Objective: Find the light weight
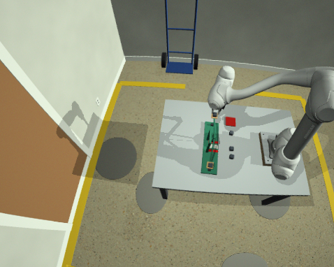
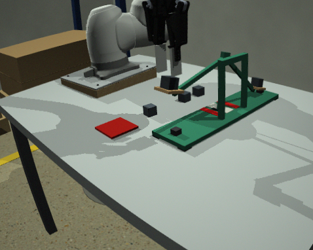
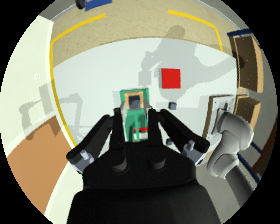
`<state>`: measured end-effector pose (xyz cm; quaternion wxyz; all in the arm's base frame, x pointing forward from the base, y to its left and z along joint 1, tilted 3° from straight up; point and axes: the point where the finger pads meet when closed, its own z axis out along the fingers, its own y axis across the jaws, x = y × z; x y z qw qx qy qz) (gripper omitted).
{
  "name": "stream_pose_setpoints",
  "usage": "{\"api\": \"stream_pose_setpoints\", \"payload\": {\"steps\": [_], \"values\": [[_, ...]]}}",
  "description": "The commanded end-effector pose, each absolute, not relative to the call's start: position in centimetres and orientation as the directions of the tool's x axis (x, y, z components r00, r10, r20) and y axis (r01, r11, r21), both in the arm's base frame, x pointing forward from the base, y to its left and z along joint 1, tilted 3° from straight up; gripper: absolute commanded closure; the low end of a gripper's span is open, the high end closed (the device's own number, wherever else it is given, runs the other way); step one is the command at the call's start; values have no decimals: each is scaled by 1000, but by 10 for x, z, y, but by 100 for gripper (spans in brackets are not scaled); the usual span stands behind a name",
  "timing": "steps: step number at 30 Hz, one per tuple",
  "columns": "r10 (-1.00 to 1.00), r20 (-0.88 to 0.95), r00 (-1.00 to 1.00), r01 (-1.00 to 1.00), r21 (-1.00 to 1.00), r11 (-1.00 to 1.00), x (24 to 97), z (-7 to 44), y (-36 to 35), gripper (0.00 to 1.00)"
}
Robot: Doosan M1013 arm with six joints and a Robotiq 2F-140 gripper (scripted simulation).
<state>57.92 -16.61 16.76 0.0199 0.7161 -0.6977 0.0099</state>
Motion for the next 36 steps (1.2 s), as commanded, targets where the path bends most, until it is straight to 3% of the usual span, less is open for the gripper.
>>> {"api": "stream_pose_setpoints", "payload": {"steps": [1,36], "values": [[-999,42,26,-1000,15,-26,579,168,-166,65],[-999,42,26,-1000,15,-26,579,148,-167,65]]}}
